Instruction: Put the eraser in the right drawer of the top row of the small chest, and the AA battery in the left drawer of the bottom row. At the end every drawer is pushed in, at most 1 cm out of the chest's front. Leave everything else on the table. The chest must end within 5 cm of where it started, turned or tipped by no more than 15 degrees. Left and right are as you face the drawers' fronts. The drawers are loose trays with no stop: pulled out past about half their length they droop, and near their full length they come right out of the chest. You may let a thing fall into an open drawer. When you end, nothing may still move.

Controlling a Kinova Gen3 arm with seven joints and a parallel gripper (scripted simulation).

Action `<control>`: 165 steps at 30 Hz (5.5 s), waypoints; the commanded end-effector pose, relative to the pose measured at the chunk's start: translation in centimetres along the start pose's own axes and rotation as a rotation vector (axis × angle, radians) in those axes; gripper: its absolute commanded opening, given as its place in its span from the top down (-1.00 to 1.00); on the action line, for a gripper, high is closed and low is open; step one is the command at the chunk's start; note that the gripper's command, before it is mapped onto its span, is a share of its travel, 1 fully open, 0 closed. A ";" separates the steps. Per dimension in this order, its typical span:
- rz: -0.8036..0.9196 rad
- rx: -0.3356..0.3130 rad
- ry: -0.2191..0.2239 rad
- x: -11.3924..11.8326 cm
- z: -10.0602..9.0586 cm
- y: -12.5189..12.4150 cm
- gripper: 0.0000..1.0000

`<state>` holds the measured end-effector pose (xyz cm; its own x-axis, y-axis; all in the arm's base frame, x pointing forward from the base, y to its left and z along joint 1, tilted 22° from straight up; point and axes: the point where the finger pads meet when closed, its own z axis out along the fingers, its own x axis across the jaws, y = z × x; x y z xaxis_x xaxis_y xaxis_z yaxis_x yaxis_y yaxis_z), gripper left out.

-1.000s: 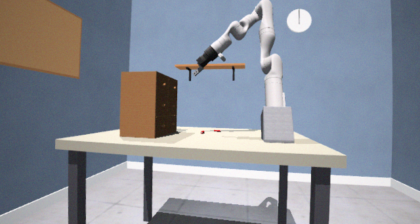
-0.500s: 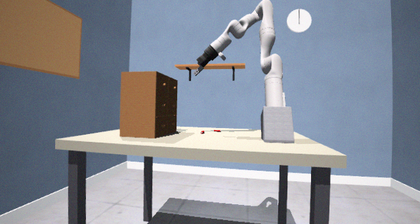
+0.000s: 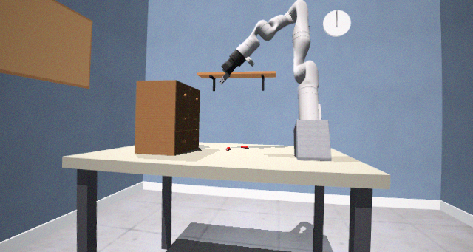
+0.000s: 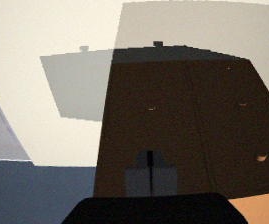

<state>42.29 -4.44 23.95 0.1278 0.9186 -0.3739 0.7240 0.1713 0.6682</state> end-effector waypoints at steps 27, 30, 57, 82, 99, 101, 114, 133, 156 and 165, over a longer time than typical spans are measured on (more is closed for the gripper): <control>-0.006 0.138 0.005 0.1 -2.2 0.8 1.00; -0.012 0.149 0.004 0.1 -2.4 1.0 1.00; 0.000 0.441 0.000 0.0 -6.4 1.7 1.00; 0.000 0.647 -0.002 0.0 -9.3 2.2 1.00; 0.000 0.741 -0.002 -0.1 -10.6 2.4 1.00; 0.000 0.749 -0.002 -0.1 -10.7 2.4 1.00; 0.000 0.779 -0.003 -0.1 -11.1 2.5 1.00; 0.000 0.787 -0.003 -0.1 -11.2 2.5 1.00; 0.000 0.787 -0.003 -0.1 -11.2 2.5 1.00; 0.000 0.787 -0.003 -0.1 -11.2 2.5 1.00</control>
<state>36.60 -0.25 32.87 0.1389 0.9150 -0.3787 0.9899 -0.1397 0.0255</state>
